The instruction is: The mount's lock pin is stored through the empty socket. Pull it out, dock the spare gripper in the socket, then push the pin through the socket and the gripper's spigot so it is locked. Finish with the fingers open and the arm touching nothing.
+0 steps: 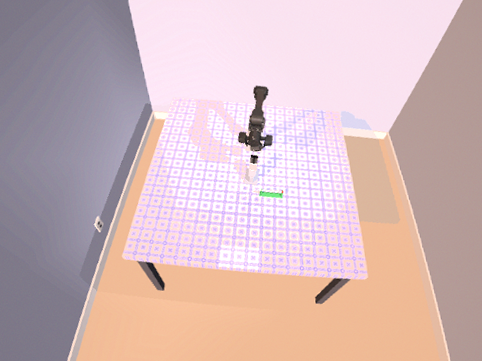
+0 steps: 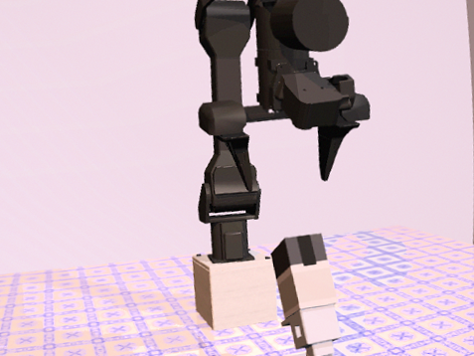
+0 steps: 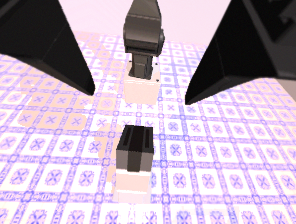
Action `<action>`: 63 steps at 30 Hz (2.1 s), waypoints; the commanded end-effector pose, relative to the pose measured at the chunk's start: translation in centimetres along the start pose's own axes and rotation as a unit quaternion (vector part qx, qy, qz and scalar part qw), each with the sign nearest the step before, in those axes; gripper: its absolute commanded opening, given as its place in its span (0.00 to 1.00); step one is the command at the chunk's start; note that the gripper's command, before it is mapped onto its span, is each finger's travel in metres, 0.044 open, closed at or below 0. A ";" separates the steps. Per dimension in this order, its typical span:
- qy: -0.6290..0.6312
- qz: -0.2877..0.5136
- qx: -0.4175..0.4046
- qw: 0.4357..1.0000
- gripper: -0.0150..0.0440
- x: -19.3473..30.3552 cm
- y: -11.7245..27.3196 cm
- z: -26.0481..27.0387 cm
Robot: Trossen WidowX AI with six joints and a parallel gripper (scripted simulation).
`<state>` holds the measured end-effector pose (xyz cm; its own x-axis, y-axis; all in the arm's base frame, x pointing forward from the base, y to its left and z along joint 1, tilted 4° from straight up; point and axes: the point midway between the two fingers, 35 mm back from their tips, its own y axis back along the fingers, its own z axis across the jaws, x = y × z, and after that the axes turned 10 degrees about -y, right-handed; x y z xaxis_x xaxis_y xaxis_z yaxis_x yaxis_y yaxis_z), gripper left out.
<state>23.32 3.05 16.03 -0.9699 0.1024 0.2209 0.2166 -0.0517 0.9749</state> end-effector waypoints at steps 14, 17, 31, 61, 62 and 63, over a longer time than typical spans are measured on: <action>0.004 -0.009 -0.007 1.000 0.56 2.6 0.0 10.4; 0.004 -0.005 -0.002 1.000 0.56 3.2 0.0 11.3; 0.520 -0.028 0.119 0.846 0.56 -9.0 -3.6 14.5; 0.712 0.008 0.179 0.678 0.56 -15.0 -12.2 15.7; 0.712 0.008 0.179 0.678 0.56 -15.1 -13.0 15.6; 0.712 0.008 0.179 0.678 0.56 -15.1 -13.5 15.6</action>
<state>37.27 17.92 1.94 -0.0402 -0.9749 0.2192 -0.0152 0.2200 0.9754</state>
